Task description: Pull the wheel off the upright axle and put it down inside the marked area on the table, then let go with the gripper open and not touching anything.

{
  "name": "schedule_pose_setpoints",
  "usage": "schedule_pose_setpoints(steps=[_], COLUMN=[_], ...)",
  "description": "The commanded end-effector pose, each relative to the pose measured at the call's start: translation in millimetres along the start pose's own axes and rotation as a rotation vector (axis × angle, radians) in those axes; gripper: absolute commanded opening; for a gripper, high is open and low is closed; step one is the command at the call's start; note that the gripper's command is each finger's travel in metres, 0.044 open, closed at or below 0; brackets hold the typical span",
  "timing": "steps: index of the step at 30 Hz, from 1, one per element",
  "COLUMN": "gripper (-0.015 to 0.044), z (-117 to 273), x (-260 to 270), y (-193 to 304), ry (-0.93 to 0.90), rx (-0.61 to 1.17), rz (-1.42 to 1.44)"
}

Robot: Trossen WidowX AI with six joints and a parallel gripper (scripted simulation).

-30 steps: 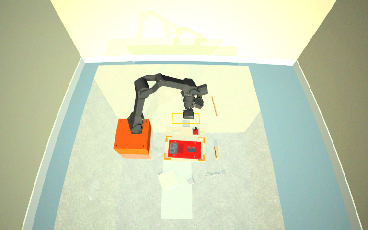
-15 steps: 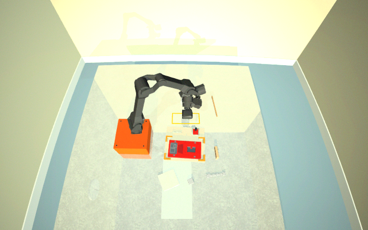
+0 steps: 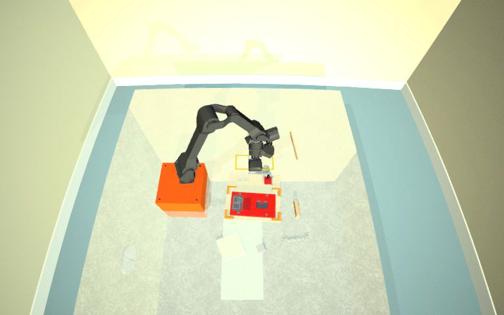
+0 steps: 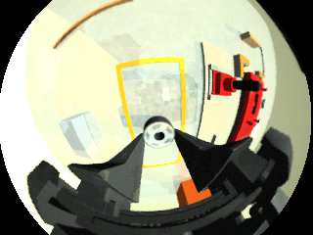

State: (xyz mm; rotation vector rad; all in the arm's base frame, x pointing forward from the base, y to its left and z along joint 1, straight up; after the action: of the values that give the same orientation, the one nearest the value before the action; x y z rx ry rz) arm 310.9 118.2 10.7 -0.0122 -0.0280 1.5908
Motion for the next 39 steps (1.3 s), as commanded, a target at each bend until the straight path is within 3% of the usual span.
schedule_pose_setpoints(steps=[1,12,18,22,28,33,39], gripper=[0.0000,0.0289,0.0300,0.0300,0.0440,0.0440,0.0440], z=[-5,1,55,58,82,103,103], x=[0,0,0,0,-14,-29,-30], y=[0,0,0,1,41,84,85], ry=[0.001,0.000,0.001,0.001,0.001,0.003,0.003], rx=[-0.003,0.001,-0.003,-0.003,0.001,0.003,0.003], rz=[-0.003,0.000,-0.003,-0.003,-0.001,-0.003,-0.003])
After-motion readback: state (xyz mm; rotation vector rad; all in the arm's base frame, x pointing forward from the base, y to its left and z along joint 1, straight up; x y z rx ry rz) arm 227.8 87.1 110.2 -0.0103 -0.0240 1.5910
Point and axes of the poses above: the point midway between the two fingers, 35 mm back from their tips, its own z axis back along the fingers, its own x axis across the jaws, y = z × x, the point moved 6 cm from there along z, back along the fingers, and after that the axes turned 4 degrees about z, right-handed, at the moved point
